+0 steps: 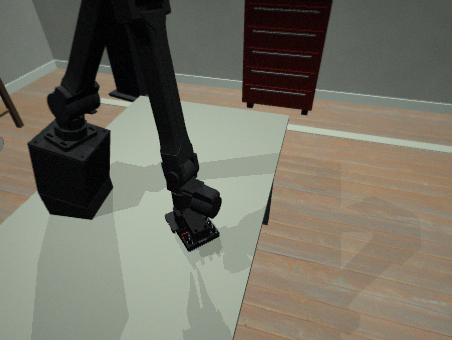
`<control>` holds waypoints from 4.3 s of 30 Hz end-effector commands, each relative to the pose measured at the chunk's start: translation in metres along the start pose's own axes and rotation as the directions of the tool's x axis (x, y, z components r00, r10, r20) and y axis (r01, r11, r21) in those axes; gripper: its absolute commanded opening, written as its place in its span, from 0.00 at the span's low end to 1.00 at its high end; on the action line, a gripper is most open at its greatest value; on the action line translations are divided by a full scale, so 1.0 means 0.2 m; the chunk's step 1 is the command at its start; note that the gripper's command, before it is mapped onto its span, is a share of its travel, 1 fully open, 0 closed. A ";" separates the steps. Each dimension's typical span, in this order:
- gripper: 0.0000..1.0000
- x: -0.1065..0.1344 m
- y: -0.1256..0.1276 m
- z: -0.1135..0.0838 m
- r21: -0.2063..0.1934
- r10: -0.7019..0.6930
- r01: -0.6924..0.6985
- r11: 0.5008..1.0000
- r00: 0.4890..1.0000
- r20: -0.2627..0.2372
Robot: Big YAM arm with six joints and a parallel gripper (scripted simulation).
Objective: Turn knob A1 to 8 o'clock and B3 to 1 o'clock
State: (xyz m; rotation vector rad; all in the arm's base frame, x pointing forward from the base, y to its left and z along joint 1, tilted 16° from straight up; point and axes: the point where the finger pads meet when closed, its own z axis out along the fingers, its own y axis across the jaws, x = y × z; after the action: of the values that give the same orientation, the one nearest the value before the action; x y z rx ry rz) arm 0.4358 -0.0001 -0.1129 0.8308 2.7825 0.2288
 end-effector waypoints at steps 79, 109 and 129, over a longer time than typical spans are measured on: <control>0.19 0.00 0.03 -0.02 -0.009 -0.002 0.002 1.000 1.000 0.017; 0.19 0.00 0.03 -0.02 -0.009 -0.002 0.002 1.000 1.000 0.017; 0.19 -0.01 0.04 -0.04 -0.018 -0.003 0.004 1.000 1.000 0.030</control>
State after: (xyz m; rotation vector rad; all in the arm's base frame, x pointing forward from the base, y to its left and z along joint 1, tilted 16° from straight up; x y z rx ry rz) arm 0.4311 0.0030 -0.1150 0.8308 2.7831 0.2287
